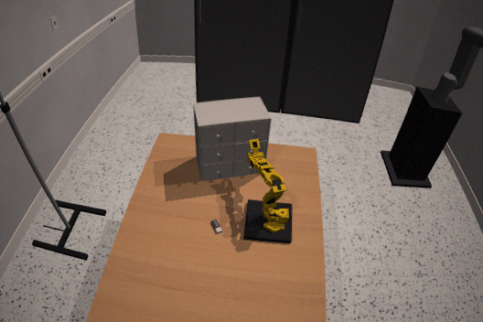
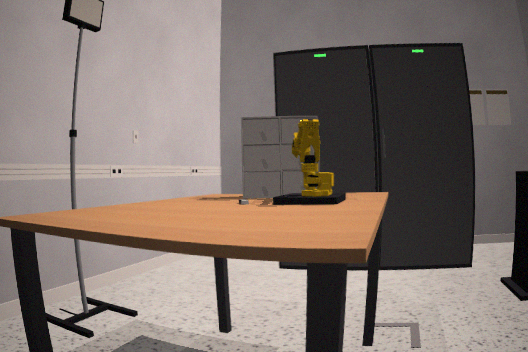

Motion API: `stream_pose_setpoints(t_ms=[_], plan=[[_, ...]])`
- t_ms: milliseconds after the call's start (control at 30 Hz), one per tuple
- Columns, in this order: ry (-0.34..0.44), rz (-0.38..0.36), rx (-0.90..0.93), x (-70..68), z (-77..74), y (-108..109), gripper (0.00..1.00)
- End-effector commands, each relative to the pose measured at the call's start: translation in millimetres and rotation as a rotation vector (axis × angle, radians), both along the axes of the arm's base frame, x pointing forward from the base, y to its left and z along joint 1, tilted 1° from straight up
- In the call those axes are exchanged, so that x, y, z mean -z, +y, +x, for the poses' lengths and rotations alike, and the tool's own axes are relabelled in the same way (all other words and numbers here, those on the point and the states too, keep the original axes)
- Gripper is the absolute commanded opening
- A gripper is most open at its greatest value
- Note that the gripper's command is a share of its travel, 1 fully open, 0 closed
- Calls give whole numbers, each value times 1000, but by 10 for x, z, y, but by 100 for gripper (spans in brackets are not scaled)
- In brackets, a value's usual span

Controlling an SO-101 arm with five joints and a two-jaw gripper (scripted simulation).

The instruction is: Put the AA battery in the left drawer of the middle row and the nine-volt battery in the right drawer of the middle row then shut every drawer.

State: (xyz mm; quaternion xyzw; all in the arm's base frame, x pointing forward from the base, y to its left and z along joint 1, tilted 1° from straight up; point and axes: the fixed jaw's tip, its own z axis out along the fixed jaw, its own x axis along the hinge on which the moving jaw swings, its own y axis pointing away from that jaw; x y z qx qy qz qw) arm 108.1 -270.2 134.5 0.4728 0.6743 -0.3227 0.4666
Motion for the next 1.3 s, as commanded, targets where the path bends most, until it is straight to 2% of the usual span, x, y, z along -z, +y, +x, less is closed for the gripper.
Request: stream_pose_setpoints(t_ms=[0,1267], plan=[[5,-8,4,-6,-5,-49,0],[5,-7,5,-6,8,-85,0]])
